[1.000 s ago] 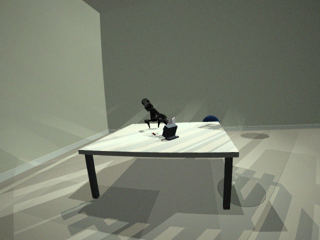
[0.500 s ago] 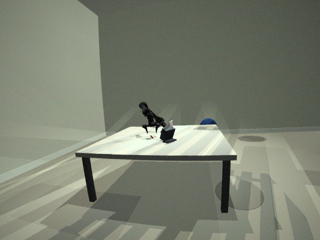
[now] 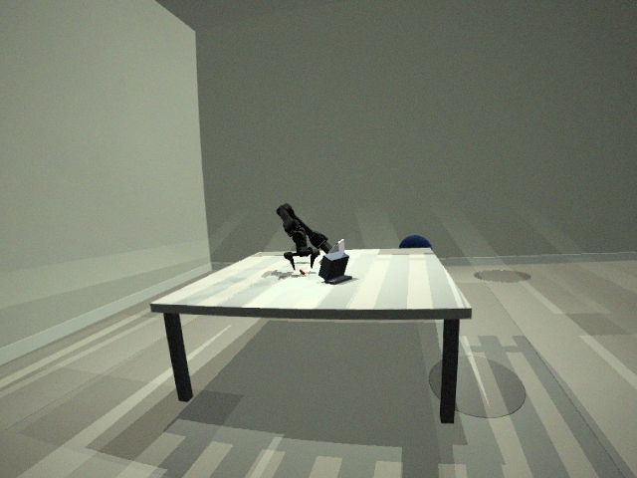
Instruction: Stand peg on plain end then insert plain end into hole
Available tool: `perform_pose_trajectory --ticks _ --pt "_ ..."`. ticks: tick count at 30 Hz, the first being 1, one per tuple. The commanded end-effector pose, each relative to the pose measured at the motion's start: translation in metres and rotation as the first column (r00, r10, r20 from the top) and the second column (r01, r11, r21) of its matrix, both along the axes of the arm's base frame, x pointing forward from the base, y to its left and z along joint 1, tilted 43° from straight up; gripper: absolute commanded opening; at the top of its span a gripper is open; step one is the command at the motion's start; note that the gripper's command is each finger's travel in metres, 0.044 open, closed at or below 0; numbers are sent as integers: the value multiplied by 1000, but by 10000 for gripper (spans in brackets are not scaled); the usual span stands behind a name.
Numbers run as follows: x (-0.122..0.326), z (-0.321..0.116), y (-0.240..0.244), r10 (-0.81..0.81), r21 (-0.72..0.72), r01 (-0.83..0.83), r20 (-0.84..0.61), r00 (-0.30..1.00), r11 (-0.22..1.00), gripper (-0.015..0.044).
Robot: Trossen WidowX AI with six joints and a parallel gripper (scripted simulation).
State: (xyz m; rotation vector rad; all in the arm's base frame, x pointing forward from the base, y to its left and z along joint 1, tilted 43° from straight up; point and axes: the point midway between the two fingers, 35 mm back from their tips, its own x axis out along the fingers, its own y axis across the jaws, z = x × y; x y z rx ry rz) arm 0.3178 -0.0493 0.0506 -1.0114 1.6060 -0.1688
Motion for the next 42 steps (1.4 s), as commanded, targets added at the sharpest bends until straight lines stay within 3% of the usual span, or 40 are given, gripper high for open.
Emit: perform_pose_trajectory --ticks 1,11,24,31,42 --pt "-1 -5 -5 2 -6 -2 -6 1000 1000 440" --pt "-2 -14 -15 1 -8 -1 -6 1000 1000 440" --pt "-2 -14 -15 1 -8 -1 -6 1000 1000 110" --pt "-2 -14 -15 1 -8 -1 -6 1000 1000 110" --pt "-2 -14 -15 1 -8 -1 -6 1000 1000 49"
